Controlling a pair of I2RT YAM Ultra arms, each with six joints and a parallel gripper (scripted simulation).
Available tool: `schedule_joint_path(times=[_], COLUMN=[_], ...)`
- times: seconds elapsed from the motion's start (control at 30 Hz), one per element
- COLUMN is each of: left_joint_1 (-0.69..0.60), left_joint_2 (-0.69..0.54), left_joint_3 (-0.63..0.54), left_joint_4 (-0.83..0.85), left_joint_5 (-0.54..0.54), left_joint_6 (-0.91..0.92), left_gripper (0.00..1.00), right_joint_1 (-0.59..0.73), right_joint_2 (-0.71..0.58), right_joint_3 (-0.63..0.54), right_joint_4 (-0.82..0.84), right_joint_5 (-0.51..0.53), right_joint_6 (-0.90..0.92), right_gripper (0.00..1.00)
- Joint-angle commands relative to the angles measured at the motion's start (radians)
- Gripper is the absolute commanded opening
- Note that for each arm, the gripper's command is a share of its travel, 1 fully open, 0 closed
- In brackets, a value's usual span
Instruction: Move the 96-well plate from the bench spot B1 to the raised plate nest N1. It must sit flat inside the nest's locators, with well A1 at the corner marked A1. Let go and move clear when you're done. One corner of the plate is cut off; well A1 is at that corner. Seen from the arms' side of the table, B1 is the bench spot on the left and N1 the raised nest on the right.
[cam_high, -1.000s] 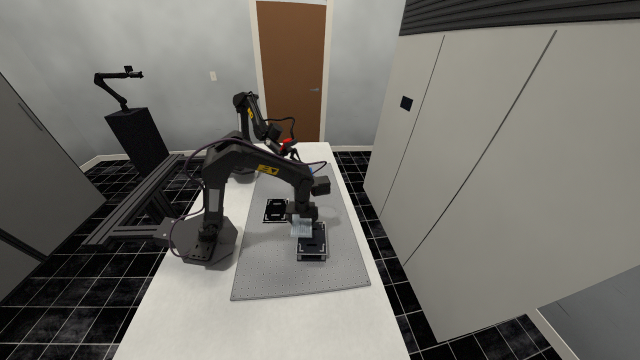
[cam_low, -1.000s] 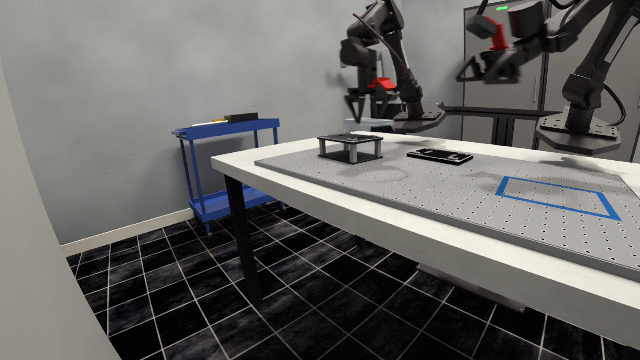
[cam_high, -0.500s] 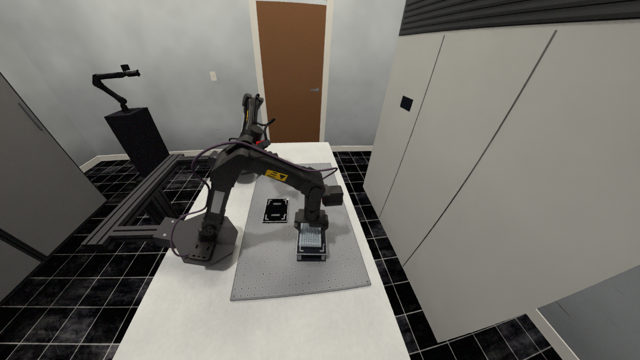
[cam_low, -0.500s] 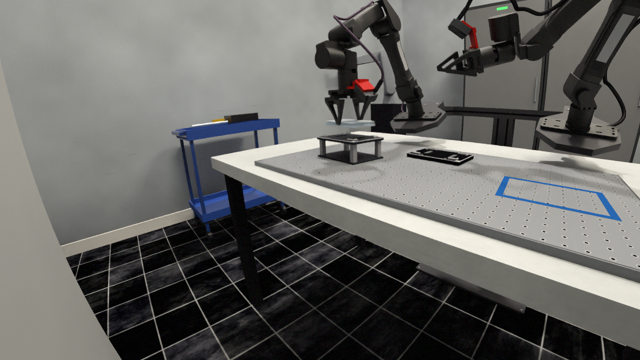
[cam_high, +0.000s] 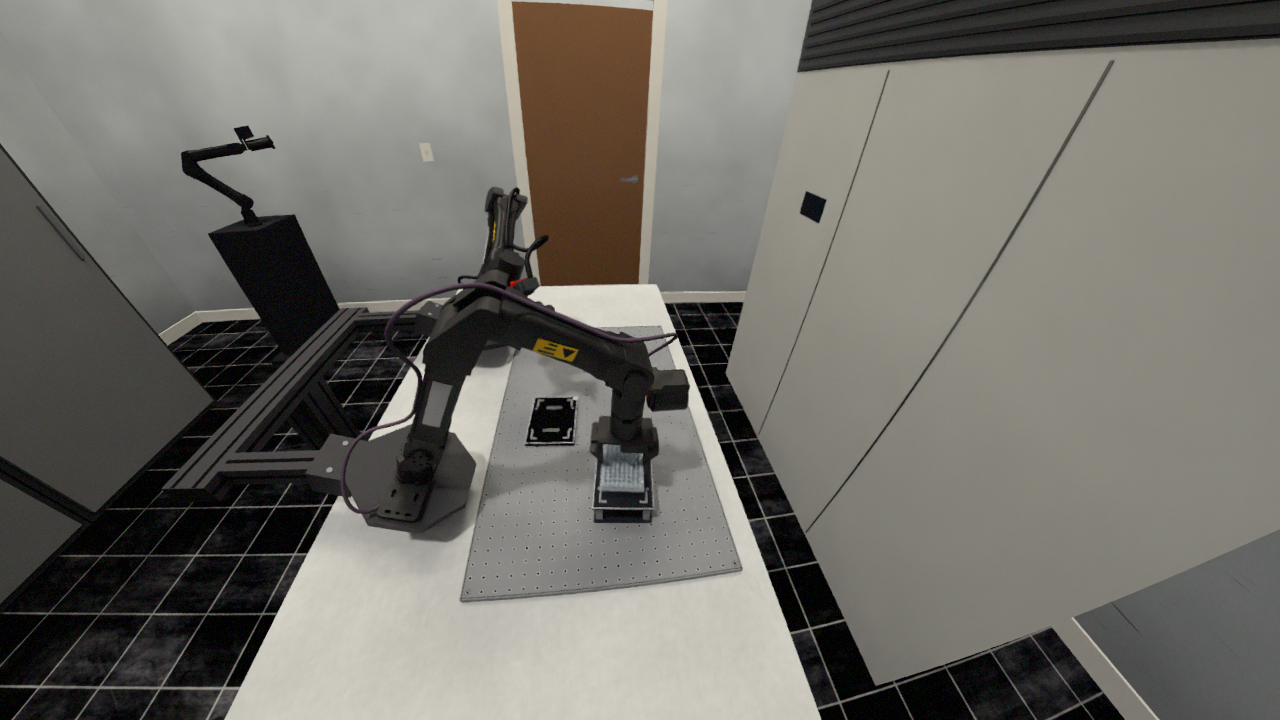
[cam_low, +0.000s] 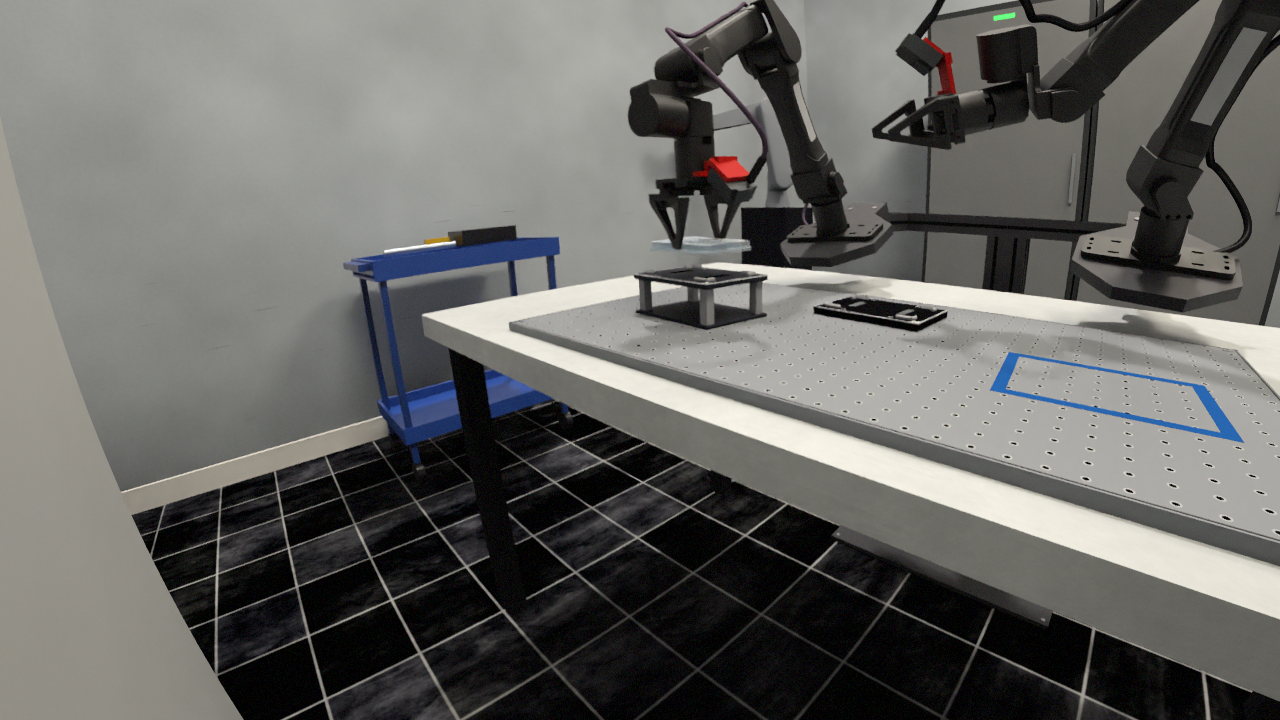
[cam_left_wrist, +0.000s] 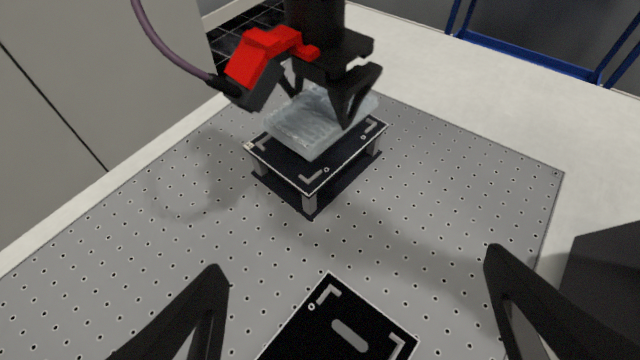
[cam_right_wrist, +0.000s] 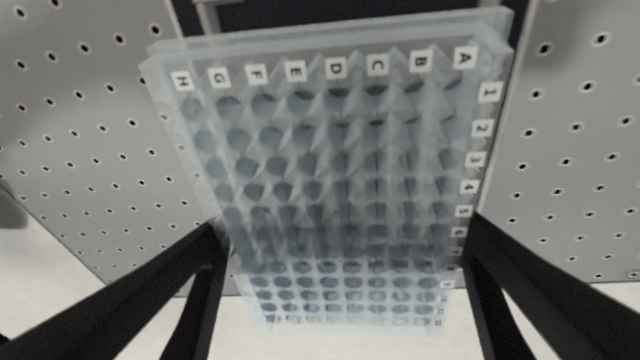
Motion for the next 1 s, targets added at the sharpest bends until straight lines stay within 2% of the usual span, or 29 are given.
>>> schedule_joint_path(times=[0.0,0.13,0.97], left_joint_1=[-0.012,-0.012,-0.012], left_joint_2=[0.004,0.004,0.004], left_joint_3=[0.004,0.004,0.004], left_joint_4=[0.029,0.029,0.029], left_joint_5=[-0.006,-0.006,-0.006], left_joint_6=[0.008,0.008,0.008], left_gripper=[1.00,1.00,1.00], right_joint_1=[0.012,-0.003,-0.007], right_joint_2=[-0.012,-0.021,-0.025], right_joint_3=[0.048,-0.014,-0.042], right_joint_4=[-0.004,0.066,0.072], right_joint_5=[-0.015,-0.021,-0.024], right_joint_6=[-0.008,-0.018,-0.017], right_gripper=[0.79,0.79,0.79])
